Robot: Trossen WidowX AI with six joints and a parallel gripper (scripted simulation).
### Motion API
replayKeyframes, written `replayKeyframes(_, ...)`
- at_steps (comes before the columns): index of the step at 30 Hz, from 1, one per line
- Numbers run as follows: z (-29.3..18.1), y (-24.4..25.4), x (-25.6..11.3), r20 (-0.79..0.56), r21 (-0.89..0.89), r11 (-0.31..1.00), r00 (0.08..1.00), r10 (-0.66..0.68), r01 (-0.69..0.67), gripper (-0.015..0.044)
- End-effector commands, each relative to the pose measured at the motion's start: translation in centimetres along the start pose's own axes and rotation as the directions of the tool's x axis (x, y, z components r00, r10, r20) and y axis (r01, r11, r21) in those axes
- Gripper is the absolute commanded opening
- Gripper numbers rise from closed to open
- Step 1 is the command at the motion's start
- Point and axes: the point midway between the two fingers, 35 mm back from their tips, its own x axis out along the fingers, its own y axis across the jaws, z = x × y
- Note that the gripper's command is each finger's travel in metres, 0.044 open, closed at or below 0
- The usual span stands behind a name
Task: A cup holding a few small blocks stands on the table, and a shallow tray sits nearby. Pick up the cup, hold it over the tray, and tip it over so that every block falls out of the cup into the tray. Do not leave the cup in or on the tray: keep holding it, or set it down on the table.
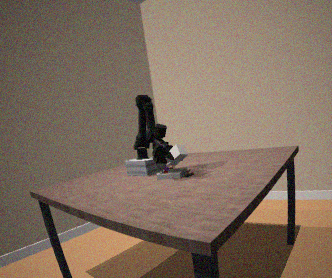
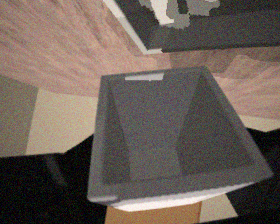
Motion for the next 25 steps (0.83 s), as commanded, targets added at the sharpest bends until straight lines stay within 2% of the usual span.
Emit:
replayKeyframes(1, -0.07, 0.05, 0.08, -0.004, 0.085, 0.996, 1.000, 0.005, -0.004, 0.0000)
replayKeyframes(6, -0.03, 0.01, 0.14, -0.004, 0.179, 0.984, 1.000, 0.005, -0.004, 0.0000)
replayKeyframes(25, -0.02, 0.02, 0.14, -0.090, 0.183, 0.983, 0.995, 0.031, -0.014, 0.0000)
